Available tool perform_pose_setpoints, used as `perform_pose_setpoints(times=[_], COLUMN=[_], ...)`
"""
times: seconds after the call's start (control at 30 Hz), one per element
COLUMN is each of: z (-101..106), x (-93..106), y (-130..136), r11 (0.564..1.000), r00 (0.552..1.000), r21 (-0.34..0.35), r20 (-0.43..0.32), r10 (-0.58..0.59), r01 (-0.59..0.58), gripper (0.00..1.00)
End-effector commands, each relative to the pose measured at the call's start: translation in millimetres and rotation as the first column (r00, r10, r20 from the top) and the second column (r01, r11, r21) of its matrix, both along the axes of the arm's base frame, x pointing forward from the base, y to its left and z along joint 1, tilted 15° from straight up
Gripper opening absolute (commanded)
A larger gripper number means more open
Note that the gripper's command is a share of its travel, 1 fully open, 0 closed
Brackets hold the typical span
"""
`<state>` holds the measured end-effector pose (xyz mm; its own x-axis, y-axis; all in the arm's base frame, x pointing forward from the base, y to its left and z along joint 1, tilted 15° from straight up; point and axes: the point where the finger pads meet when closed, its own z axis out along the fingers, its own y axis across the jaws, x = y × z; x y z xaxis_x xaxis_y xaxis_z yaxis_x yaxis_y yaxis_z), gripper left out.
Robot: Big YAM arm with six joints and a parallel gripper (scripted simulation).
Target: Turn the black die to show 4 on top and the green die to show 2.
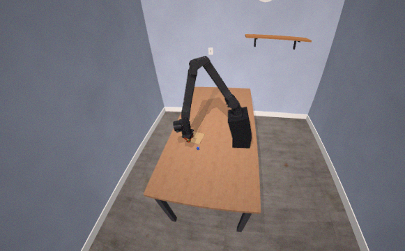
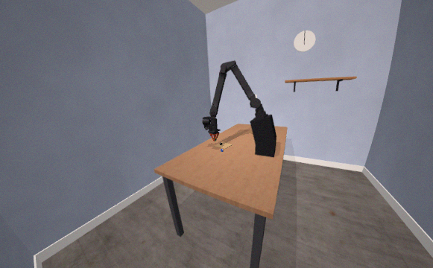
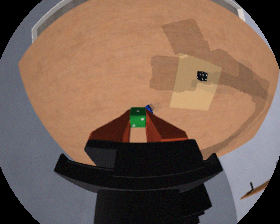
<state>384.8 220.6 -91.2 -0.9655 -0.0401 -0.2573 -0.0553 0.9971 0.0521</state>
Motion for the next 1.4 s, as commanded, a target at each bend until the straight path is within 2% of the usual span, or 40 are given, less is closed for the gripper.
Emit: perform_pose_setpoints(times=[0.0,0.17,0.2,0.23,0.3,0.37,0.43,0.47,0.53,0.57,0.67,0.77,0.8,0.87,1.0,1.13,1.37], z=[-5,-2,11,11,10,9,6,6,4,4,2,2,2,6,3,2,-10], x=[-4.7,-1.9,4.3,4.3,7.4,10.7,12.2,12.2,8.7,8.7,0.8,-0.1,-1.0,8.7,5.0,3.6,4.1], y=[-1,0,4,4,-6,-30,-73,-73,-117,-117,-157,-161,-152,-151,-161,-156,-155], r11=[1.000,1.000,1.000,1.000,1.000,1.000,0.999,0.999,0.997,0.997,0.995,0.994,0.992,0.992,0.994,0.993,0.993], r00=[1.000,1.000,1.000,1.000,1.000,1.000,0.999,0.999,0.997,0.997,0.995,0.994,0.992,0.991,0.994,0.993,0.993], r21=[-0.013,-0.006,0.012,0.012,0.011,0.006,-0.006,-0.006,-0.019,-0.019,-0.030,-0.032,-0.032,-0.031,-0.033,-0.034,-0.034], r20=[-0.020,-0.008,0.020,0.020,0.025,0.026,0.027,0.027,0.030,0.030,0.034,0.035,0.036,0.053,0.036,0.033,0.020], r10=[-0.011,-0.009,-0.009,-0.009,-0.001,0.015,0.042,0.042,0.071,0.071,0.099,0.101,0.124,0.124,0.101,0.114,0.116], r01=[0.011,0.009,0.009,0.009,0.000,-0.015,-0.042,-0.042,-0.071,-0.071,-0.098,-0.100,-0.123,-0.122,-0.100,-0.112,-0.115], gripper=[0.14,0.14,0.14,0.14,0.14,0.14,0.14,0.14,0.14,0.14,0.14,0.14,0.14,0.14,0.14,0.14,0.14])
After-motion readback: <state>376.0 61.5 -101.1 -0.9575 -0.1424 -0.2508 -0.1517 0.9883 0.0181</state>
